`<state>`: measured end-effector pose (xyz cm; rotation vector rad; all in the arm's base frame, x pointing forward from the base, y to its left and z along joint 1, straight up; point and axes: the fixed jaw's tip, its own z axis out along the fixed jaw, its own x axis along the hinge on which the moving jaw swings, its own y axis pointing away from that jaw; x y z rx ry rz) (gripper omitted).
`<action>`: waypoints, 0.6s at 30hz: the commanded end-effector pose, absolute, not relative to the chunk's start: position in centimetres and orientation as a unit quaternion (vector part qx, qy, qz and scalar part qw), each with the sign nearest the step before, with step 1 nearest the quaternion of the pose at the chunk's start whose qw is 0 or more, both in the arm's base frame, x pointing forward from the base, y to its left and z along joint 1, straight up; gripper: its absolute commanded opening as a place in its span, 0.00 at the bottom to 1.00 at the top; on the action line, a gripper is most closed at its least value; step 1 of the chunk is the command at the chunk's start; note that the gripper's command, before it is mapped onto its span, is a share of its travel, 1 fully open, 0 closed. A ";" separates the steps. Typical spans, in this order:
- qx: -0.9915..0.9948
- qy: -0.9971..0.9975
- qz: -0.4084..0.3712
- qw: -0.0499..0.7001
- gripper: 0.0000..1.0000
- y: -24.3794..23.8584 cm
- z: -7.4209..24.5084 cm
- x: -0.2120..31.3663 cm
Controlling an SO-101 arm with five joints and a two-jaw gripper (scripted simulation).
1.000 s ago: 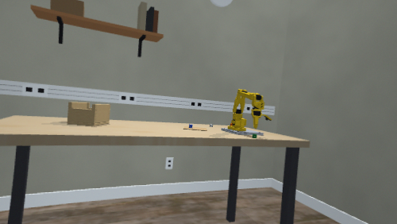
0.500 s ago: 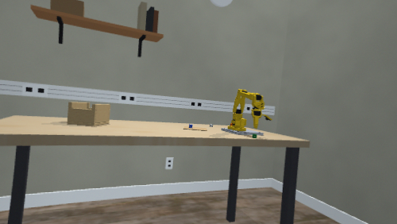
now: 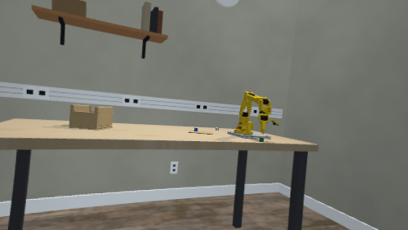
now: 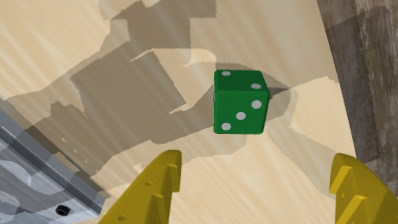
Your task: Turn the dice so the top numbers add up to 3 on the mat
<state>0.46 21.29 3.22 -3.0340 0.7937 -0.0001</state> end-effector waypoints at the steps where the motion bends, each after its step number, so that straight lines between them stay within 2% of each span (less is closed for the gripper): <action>1: -0.969 0.245 -0.002 -0.009 0.28 21.0 2.3 0.3; 18: -0.969 0.245 -0.002 -0.009 0.28 20.9 -0.3 0.3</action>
